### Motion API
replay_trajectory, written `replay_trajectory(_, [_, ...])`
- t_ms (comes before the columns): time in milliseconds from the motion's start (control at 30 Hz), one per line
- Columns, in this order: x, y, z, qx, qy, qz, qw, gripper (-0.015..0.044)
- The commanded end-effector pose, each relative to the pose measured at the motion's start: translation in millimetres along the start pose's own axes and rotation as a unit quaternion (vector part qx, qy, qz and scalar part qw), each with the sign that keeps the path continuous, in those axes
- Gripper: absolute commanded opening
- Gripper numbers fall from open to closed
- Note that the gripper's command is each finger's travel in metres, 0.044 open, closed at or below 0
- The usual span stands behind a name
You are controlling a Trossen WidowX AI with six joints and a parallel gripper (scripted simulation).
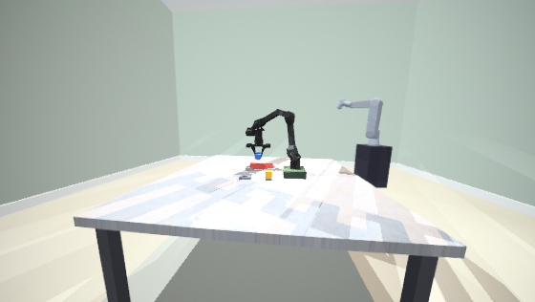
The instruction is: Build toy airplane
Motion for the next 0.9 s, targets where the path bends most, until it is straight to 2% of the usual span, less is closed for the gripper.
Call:
replay_trajectory(0, [-1, 0, 0, 0.003, -0.003, 0.002, 1.000, 0.0197])
replay_trajectory(533, [0, 0, 0, 0.003, -0.003, 0.002, 1.000, 0.0197])
replay_trajectory(867, [15, 0, 1, 0.003, -0.003, 0.002, 1.000, 0.0197])
Point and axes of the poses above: the point midway between the two fingers, 35 mm back from their tips, its own x axis out along the fingers, its own z axis across the jaws, y = z × x, the point moved 6 cm from there along -x, back along the fingers, and after that the axes turned 4 degrees about x, right-handed, at the moved point
